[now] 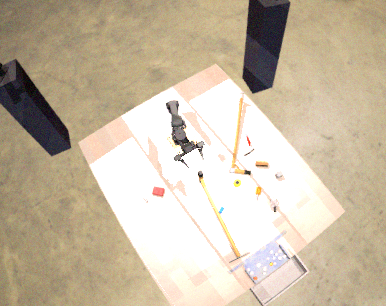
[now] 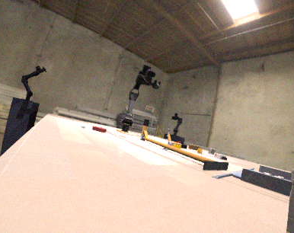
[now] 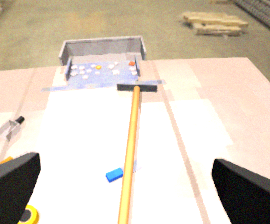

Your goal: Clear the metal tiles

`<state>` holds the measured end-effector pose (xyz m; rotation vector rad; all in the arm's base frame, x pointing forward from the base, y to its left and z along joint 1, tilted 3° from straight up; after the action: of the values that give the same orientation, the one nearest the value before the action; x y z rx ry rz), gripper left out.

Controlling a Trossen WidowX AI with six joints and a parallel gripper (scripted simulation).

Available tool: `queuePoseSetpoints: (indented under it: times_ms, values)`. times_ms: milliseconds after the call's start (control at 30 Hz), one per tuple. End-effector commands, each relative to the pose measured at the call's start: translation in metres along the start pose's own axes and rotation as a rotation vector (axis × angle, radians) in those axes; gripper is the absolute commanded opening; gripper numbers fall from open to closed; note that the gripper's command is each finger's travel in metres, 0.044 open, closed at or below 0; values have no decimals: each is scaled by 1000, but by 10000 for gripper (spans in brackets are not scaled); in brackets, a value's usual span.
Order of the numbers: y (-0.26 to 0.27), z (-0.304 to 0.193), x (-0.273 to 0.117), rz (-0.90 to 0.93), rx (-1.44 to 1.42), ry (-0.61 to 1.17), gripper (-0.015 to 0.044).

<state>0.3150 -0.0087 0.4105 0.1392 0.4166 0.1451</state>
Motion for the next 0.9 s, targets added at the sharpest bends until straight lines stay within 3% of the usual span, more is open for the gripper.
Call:
queuePoseSetpoints:
  times_ms: [0, 867]
  values:
    - [5, -1, -17, 14, -19, -43, 440]
    - [29, -21, -88, 67, -102, -241, 440]
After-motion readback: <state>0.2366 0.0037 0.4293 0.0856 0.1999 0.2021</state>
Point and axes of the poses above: the point midway between the two fingers, 35 mm back from their tips, its own x axis out along the fingers, its own y axis across the jaws, z = x × y, the point moved 2 cm from there along -x, back along the fingers, and after that the axes turned 4 degrees about x, right-handed, at the moved point
